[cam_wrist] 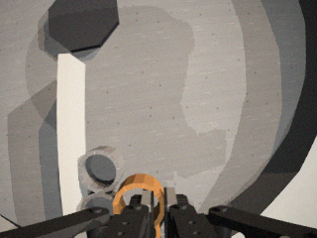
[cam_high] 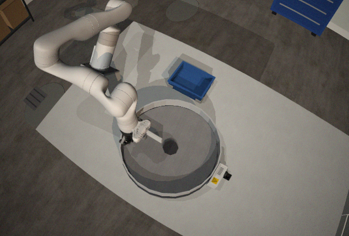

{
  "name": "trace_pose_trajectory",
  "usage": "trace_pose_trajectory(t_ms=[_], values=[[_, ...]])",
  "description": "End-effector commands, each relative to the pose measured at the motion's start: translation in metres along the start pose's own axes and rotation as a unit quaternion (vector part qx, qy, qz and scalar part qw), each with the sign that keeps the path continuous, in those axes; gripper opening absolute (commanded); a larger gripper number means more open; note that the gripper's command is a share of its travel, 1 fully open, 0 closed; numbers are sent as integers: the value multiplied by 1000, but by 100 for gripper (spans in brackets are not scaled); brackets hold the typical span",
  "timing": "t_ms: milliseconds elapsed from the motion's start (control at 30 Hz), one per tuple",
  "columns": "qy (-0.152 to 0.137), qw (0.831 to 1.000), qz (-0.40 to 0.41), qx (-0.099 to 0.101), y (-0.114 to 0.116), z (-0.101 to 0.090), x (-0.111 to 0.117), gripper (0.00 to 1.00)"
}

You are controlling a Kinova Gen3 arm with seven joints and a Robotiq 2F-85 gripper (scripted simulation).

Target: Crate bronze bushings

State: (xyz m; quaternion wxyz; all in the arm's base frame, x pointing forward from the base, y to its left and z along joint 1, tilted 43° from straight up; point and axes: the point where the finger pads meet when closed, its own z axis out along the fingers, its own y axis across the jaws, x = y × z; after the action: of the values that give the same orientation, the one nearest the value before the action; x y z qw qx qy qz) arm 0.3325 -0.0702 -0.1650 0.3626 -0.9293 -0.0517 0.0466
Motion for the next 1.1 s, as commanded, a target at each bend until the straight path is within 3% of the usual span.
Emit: trace_pose_trajectory(t_ms=[0, 1067], values=[[1, 1000, 0, -1, 1, -1, 0, 0], [1, 1000, 0, -1, 0, -16, 0, 0]])
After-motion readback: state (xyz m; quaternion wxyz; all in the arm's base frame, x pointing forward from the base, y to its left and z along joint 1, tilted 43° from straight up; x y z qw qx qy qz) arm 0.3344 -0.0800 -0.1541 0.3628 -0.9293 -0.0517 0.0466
